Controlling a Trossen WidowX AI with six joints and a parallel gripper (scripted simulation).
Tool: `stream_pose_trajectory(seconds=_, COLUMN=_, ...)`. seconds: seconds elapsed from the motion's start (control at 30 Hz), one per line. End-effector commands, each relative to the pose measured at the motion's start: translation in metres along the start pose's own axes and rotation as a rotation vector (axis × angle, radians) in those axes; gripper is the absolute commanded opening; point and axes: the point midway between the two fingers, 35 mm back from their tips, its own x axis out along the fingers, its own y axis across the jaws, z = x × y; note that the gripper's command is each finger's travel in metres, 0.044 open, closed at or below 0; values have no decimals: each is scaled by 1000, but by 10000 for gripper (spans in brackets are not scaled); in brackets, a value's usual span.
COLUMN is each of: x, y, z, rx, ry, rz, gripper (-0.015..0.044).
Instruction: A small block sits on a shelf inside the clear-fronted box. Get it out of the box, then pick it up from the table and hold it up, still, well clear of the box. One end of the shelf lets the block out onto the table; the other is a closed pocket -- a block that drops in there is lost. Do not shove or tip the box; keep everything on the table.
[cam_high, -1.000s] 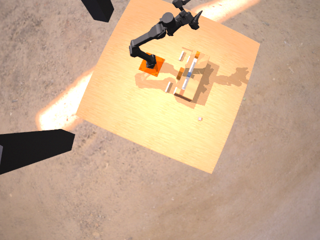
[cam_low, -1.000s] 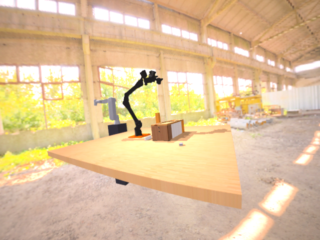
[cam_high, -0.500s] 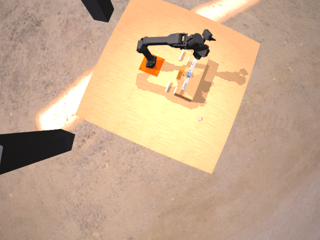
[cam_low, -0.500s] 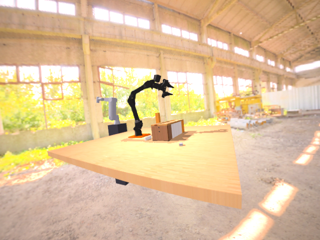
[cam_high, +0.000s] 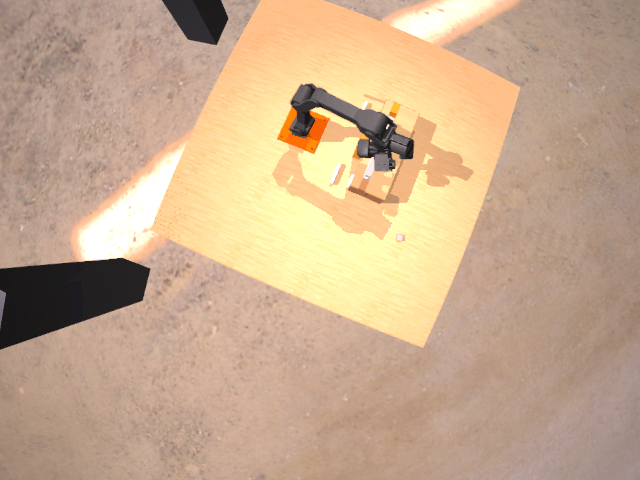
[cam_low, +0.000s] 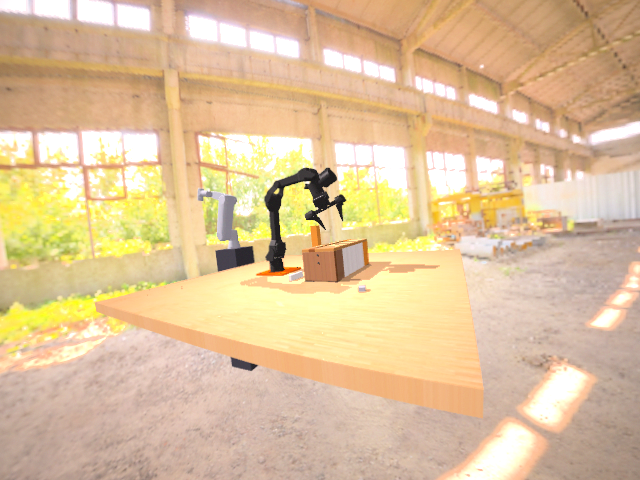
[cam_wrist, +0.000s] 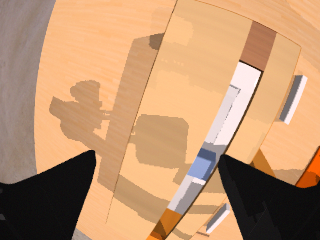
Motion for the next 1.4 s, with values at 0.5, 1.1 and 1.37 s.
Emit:
stream_pose_trajectory(seconds=0.5, x=26, y=-77, z=36, rx=272, ry=-12, rz=-385, gripper=400)
stream_pose_trajectory(seconds=1.1, x=28, y=-67, z=9, rx=273, ry=-9, rz=-384, gripper=400)
stream_pose_trajectory(seconds=1.37, x=29, y=-63, z=-4, rx=273, ry=-8, rz=-384, gripper=400)
